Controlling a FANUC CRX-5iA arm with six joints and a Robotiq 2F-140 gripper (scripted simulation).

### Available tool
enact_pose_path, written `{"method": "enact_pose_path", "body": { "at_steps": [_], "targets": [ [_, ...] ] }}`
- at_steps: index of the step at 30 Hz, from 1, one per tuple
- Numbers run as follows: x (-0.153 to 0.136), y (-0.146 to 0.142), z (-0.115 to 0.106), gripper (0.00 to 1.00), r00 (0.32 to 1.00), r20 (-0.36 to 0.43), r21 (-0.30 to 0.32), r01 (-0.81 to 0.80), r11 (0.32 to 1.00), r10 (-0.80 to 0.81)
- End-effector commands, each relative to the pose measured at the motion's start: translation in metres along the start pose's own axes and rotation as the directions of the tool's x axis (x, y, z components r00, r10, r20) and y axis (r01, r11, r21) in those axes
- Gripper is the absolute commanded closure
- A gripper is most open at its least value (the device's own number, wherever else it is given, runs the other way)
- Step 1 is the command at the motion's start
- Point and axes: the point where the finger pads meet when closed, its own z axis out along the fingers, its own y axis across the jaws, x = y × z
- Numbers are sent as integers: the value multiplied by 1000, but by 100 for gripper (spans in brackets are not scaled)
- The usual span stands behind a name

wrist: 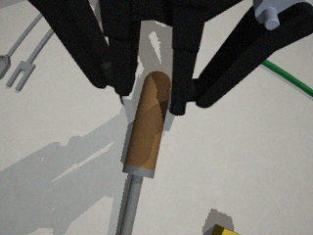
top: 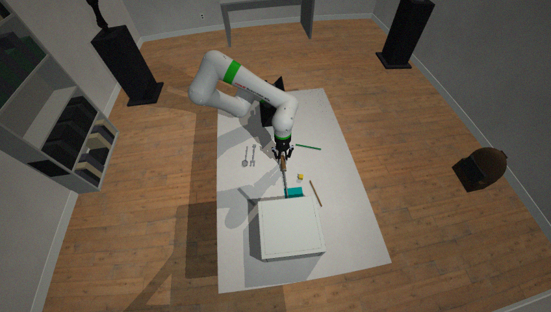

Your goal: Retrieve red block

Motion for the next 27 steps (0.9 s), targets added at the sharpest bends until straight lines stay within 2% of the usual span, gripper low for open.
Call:
{"method": "enact_pose_path", "body": {
  "at_steps": [1,27],
  "targets": [
    [-5,0,0,100,1000,0,0,0,1000,0],
    [-28,0,0,100,1000,0,0,0,1000,0]
  ]
}}
